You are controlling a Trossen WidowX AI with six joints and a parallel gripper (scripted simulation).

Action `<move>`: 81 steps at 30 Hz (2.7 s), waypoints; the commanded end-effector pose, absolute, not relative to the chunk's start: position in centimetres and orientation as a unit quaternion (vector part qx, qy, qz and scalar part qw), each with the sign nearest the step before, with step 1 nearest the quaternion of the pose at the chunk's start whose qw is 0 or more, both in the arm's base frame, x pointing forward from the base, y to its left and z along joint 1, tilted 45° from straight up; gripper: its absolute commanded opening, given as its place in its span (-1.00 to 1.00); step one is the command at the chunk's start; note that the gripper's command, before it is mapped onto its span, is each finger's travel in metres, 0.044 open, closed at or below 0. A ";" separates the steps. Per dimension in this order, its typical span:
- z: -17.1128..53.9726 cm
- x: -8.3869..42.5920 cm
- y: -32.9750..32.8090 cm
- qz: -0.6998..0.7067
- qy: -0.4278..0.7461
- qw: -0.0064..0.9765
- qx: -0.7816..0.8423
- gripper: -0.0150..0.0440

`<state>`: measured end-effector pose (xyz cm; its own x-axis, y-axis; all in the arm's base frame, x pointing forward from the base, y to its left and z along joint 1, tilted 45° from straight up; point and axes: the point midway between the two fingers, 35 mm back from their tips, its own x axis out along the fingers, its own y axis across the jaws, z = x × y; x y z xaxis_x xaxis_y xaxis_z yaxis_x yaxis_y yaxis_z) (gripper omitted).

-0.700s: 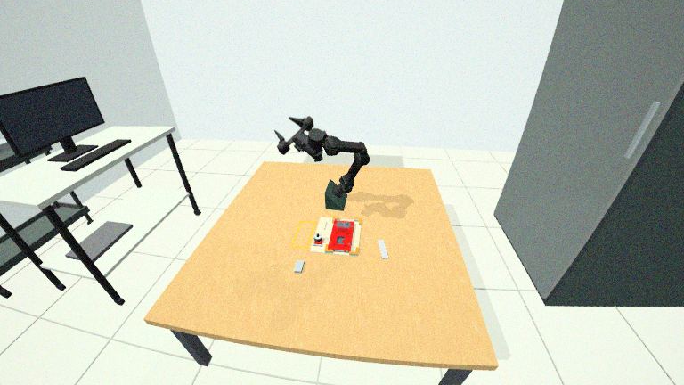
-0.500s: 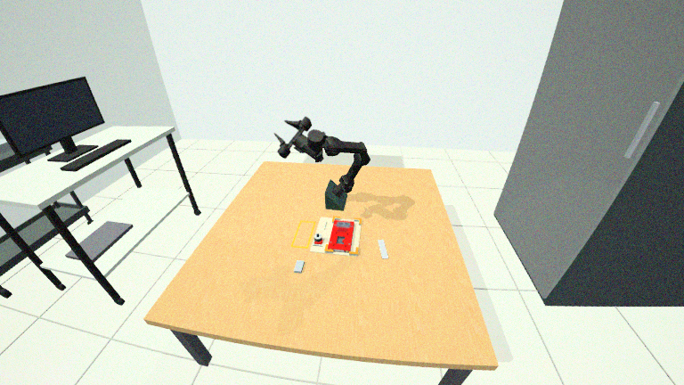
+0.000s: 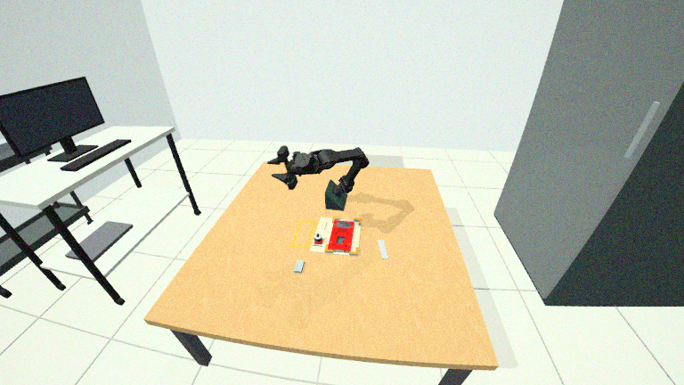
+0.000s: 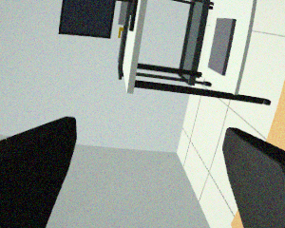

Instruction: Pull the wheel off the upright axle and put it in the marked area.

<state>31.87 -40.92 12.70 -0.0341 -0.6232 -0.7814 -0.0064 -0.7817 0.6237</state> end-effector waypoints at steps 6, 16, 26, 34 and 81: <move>6.5 34.3 -33.0 -0.679 0.084 0.280 0.673 0.53; 3.3 35.3 -23.0 -0.548 0.394 0.303 0.673 0.53; 3.8 35.4 -12.9 -0.303 0.604 0.289 0.678 0.53; 4.2 35.4 -11.6 -0.262 0.621 0.284 0.681 0.53; -0.5 35.7 -6.2 -0.261 0.622 0.285 0.680 -0.28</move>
<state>35.73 -6.24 -0.51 0.0894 0.6970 -0.7115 0.9960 -0.0638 0.0627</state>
